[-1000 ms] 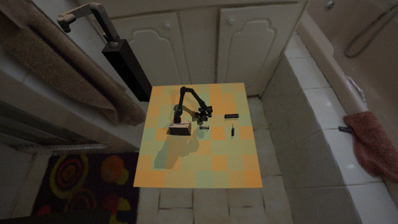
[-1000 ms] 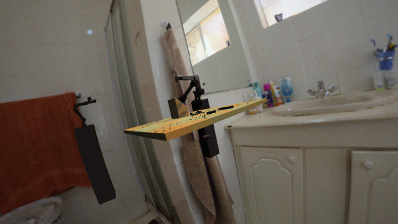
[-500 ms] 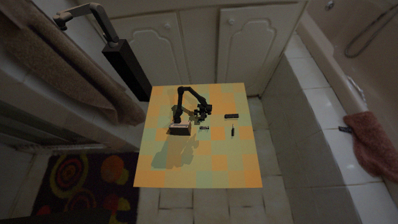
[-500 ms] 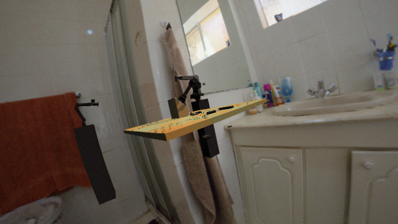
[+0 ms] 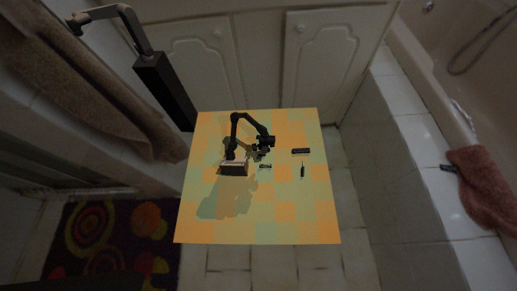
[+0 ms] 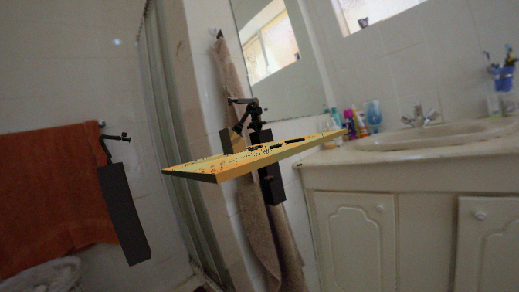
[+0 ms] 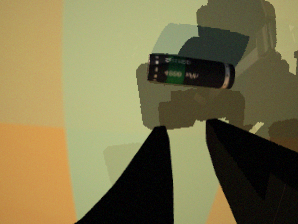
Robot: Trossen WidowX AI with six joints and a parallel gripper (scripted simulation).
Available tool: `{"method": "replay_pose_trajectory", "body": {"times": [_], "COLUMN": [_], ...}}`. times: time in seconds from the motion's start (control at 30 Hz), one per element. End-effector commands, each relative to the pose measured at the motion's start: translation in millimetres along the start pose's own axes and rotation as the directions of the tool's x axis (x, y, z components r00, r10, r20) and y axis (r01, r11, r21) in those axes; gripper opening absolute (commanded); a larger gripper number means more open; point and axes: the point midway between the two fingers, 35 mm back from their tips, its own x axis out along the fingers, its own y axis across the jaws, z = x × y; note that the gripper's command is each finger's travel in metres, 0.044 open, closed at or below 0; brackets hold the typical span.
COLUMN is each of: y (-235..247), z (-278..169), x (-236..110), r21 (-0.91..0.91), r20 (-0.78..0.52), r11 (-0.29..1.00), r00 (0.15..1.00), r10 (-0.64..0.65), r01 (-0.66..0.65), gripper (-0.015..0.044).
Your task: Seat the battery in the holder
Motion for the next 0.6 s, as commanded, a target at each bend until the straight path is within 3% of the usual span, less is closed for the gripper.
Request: {"method": "replay_pose_trajectory", "body": {"times": [0.0,0.1,0.2,0.3,0.57], "y": [-7,-12,-17,-23,-23], "z": [-2,-3,-5,-7,-7], "x": [18,34,50,61,62], "r21": [-0.325,-0.636,-0.866,-0.970,-0.975], "r20": [-0.002,-0.002,-0.005,-0.007,-0.008], "r11": [0.946,0.771,0.499,0.243,0.224], "r00": [1.000,1.000,1.000,1.000,1.000], "r10": [-0.012,-0.013,-0.013,-0.013,-0.013], "r01": [0.011,0.008,0.003,-0.004,-0.005], "gripper": [0.0157,0.0230,0.0230,0.0230,0.0230]}}
